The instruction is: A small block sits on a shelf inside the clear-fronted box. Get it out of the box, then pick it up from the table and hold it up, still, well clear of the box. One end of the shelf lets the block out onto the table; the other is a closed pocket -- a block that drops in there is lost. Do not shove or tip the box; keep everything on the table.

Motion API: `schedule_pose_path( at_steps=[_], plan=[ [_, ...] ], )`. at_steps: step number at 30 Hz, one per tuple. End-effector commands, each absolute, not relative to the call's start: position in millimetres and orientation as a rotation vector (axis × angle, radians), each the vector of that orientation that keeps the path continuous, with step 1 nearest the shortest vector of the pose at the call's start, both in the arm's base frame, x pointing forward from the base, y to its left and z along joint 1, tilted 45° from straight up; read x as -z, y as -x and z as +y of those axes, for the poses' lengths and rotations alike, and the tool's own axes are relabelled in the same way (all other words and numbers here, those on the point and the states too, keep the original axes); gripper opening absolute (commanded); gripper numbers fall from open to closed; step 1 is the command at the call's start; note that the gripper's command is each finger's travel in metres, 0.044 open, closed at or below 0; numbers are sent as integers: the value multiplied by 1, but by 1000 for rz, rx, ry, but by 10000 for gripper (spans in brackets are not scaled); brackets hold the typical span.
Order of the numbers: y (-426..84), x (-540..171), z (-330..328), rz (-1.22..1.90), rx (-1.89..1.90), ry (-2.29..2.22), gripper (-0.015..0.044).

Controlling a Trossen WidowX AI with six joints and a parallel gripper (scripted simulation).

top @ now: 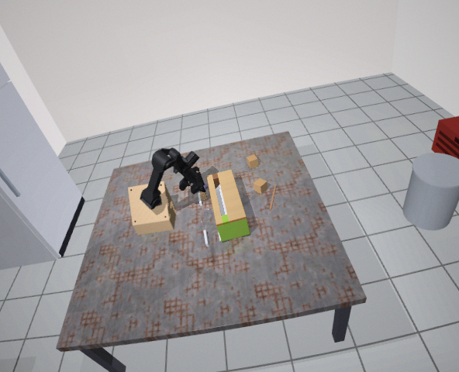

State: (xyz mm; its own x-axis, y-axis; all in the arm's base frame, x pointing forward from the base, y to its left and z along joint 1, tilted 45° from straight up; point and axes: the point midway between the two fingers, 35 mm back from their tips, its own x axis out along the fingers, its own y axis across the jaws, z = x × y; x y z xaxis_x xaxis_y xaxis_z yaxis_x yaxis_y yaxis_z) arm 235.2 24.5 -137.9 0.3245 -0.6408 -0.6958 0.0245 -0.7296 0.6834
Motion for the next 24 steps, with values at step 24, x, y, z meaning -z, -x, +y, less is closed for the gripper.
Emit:
schedule_pose_path(
  at_steps=[24],
  plan=[
    [-228,169,-9,-543,1441,-1977,285]
  ],
)
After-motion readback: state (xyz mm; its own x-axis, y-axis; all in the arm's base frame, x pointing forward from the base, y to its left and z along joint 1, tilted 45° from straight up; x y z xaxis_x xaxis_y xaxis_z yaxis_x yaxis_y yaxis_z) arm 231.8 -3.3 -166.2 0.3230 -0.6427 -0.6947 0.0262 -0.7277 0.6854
